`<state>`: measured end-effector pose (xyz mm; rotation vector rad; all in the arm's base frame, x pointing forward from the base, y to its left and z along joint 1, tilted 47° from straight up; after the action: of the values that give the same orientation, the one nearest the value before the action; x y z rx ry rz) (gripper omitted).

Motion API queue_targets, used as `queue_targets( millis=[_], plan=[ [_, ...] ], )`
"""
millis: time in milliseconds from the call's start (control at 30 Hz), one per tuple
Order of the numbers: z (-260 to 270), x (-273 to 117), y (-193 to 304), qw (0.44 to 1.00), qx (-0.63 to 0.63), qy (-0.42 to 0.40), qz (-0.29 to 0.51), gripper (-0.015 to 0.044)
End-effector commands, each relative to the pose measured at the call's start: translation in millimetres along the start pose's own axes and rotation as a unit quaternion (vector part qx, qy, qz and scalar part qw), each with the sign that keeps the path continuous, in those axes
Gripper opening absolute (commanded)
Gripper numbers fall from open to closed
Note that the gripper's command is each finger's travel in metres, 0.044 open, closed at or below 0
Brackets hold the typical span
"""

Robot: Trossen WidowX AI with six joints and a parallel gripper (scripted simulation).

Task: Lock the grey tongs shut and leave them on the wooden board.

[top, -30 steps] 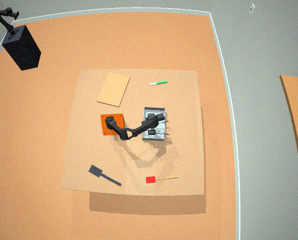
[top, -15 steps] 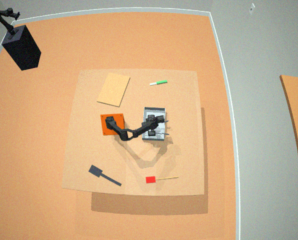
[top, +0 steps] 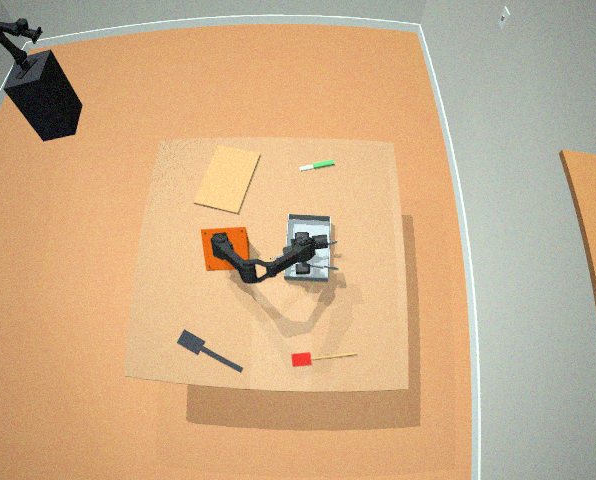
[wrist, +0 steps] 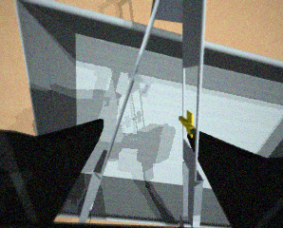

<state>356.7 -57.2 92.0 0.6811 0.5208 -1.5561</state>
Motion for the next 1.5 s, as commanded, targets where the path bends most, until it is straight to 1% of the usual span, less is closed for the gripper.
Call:
queue_targets(
  millis=[0, 67, 133, 1467],
  plan=[
    [-0.5, 6.7, -3.0, 1.0, -0.005, -0.003, -0.003, 0.044],
    [-0.4, 7.7, -3.1, 1.0, -0.005, -0.003, -0.003, 0.044],
    [0.4, 4.1, -0.7, 1.0, 0.0, -0.001, -0.001, 0.0387],
    [0.4, 4.1, -0.7, 1.0, 0.0, -0.001, -0.001, 0.0121]
  ],
)
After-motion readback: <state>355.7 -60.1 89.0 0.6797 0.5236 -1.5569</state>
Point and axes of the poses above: the point midway between the two fingers, 35 mm back from their tips, its own x axis out along the fingers, its own z axis across the jaws, y = z × x, the point moved 8 cm from there along -x, back along the fingers, and after that the axes turned 1 degree about x, right-handed, at the moved point
